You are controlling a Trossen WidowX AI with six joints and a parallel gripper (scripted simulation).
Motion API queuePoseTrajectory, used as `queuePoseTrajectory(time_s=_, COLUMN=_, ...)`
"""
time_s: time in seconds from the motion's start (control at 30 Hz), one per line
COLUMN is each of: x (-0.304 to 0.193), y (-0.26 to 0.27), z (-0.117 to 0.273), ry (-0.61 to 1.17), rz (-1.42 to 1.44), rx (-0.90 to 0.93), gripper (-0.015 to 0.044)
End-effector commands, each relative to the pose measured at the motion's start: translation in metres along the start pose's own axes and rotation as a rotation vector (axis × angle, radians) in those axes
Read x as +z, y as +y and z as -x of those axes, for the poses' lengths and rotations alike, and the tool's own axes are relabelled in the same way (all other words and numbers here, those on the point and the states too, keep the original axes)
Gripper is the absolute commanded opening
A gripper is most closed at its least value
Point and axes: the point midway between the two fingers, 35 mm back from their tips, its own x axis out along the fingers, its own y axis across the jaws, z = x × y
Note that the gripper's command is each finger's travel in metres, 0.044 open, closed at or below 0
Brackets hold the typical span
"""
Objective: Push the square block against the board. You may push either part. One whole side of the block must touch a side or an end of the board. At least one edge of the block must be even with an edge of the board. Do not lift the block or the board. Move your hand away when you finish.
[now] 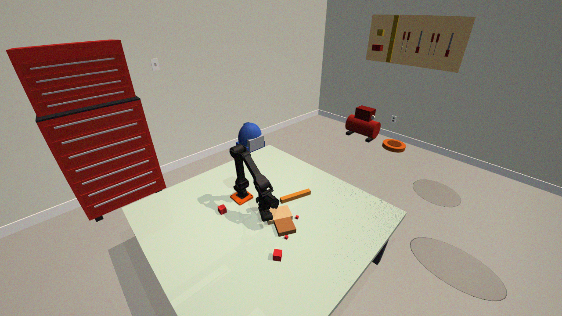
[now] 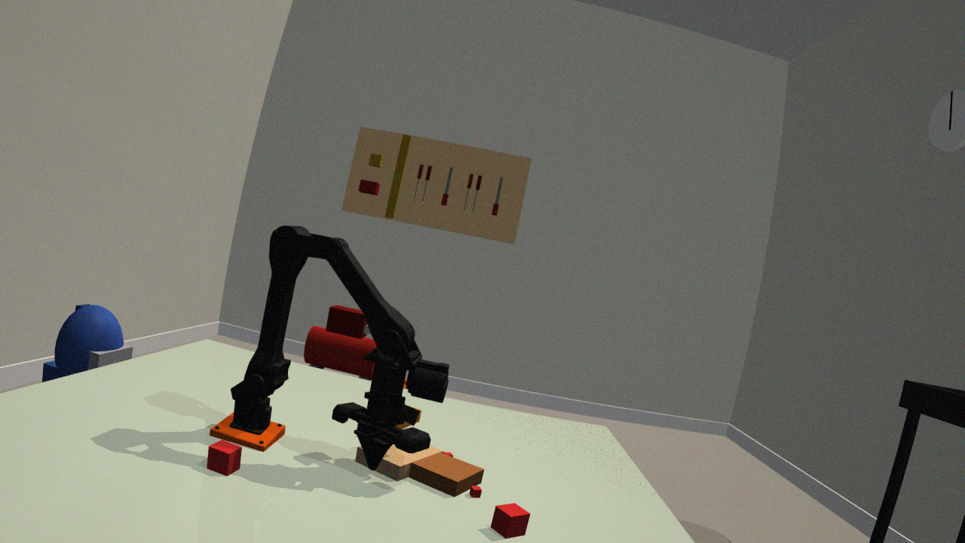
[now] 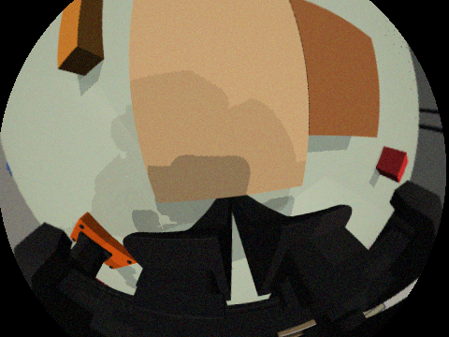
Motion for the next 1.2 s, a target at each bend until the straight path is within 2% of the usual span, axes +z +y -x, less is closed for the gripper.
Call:
queuePoseTrajectory(time_s=0.0, x=0.010, y=-0.002, z=0.000, ry=-0.008, rz=0.000, rx=-0.002, gripper=0.0000)
queuePoseTrajectory(time_s=0.73, x=0.045, y=0.000, z=0.000, ry=-0.011, rz=-0.001, rx=-0.002, gripper=0.0000)
queuePoseTrajectory(time_s=1.17, x=0.028, y=-0.001, z=0.000, ry=-0.009, rz=0.000, rx=-0.002, gripper=0.0000)
